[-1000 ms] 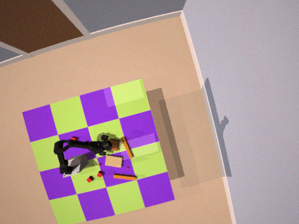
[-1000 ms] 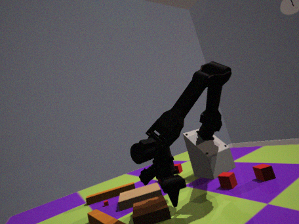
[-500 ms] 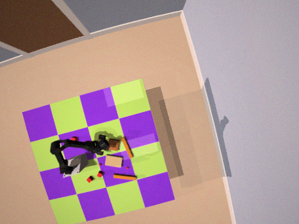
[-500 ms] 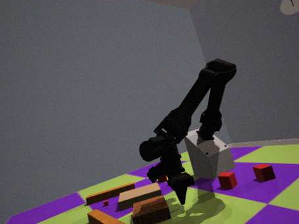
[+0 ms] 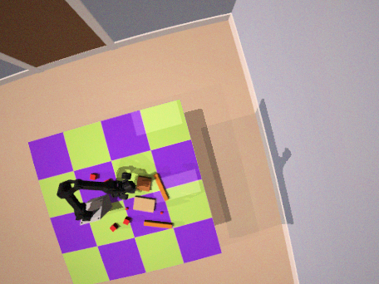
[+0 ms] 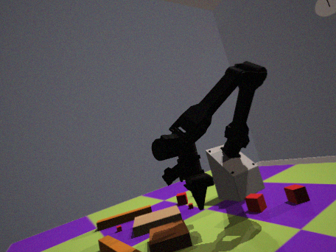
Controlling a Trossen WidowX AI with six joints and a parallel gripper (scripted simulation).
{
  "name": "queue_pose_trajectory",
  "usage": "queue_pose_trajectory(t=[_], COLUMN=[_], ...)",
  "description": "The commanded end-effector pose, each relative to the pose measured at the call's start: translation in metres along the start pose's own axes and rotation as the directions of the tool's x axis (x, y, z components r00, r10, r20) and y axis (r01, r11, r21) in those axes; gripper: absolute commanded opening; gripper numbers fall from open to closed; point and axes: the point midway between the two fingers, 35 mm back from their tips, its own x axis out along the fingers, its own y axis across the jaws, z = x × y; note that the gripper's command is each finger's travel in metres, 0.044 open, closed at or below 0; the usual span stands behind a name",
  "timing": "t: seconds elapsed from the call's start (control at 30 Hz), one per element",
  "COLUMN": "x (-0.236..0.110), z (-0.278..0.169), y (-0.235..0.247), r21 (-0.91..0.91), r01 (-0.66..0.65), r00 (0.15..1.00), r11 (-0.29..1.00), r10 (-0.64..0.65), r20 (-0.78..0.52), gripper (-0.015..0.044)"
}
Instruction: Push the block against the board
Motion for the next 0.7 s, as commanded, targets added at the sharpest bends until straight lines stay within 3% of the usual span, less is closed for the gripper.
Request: queue_pose_trajectory(t=[0.0, 0.37, 0.57, 0.67], x=[0.0, -0.004, -0.004, 0.017], z=[0.001, 0.026, 0.025, 0.025], y=[-0.003, -0.162, -0.169, -0.169], r21=[0.0, -0.019, -0.02, -0.02], r01=[0.001, 0.014, 0.011, 0.012], r00=[1.0, 1.0, 1.0, 1.0], r11=[1.0, 1.0, 1.0, 1.0], r10=[-0.001, -0.014, -0.011, -0.012], r20=[0.001, -0.007, -0.009, -0.008], gripper=[0.0, 0.0, 0.0, 0.0])
